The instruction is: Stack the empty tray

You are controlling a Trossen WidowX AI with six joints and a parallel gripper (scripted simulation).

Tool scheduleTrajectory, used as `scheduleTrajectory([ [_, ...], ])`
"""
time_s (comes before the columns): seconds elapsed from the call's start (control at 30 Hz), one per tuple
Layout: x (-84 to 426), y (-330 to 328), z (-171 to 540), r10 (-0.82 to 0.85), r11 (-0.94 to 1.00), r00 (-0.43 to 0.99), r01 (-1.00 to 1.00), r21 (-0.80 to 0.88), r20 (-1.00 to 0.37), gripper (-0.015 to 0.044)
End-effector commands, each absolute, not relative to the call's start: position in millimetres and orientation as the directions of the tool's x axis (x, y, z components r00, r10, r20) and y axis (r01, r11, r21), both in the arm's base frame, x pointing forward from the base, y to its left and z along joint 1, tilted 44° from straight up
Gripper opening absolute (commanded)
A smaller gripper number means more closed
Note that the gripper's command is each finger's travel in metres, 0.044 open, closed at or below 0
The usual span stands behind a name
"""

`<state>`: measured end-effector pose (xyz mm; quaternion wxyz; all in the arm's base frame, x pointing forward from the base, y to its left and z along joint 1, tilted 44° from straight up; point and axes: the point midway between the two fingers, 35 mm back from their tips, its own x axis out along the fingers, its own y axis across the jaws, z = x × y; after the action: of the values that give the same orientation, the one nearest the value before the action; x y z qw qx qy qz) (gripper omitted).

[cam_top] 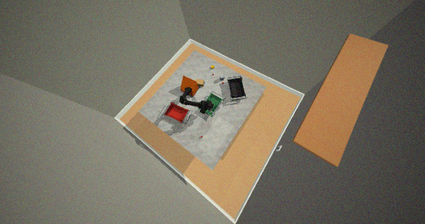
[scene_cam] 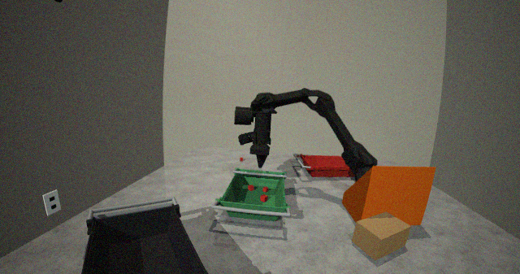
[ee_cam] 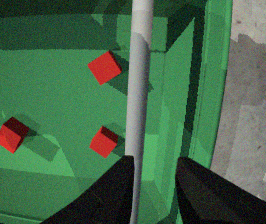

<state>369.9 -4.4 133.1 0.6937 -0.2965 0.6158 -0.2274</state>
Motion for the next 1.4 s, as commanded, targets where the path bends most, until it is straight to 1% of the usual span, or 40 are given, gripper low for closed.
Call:
scheduleTrajectory([
  [0.0,370,-4,133,-0.681,0.720,0.138,-0.054,-0.692,-0.719,0.0088],
  [0.2,370,-3,134,-0.681,0.720,0.138,-0.054,-0.692,-0.720,0.0088],
  [0.33,367,14,151,-0.679,0.722,0.137,-0.052,-0.690,-0.721,0.0088],
  [0.37,367,3,139,-0.685,0.717,0.124,-0.057,-0.695,-0.717,0.0088],
  [0.4,370,10,134,-0.683,0.719,0.125,-0.057,-0.693,-0.719,0.0088],
  [0.63,385,105,54,-0.664,0.735,0.135,-0.058,-0.675,-0.735,0.0088],
  [0.83,364,182,-27,-0.668,0.732,0.141,-0.050,-0.679,-0.731,0.0088],
  [0.9,356,196,-44,-0.671,0.730,0.143,-0.047,-0.682,-0.728,0.0088],
  [1.37,358,189,-56,-0.671,0.729,0.144,-0.046,-0.683,-0.727,0.0088],
])
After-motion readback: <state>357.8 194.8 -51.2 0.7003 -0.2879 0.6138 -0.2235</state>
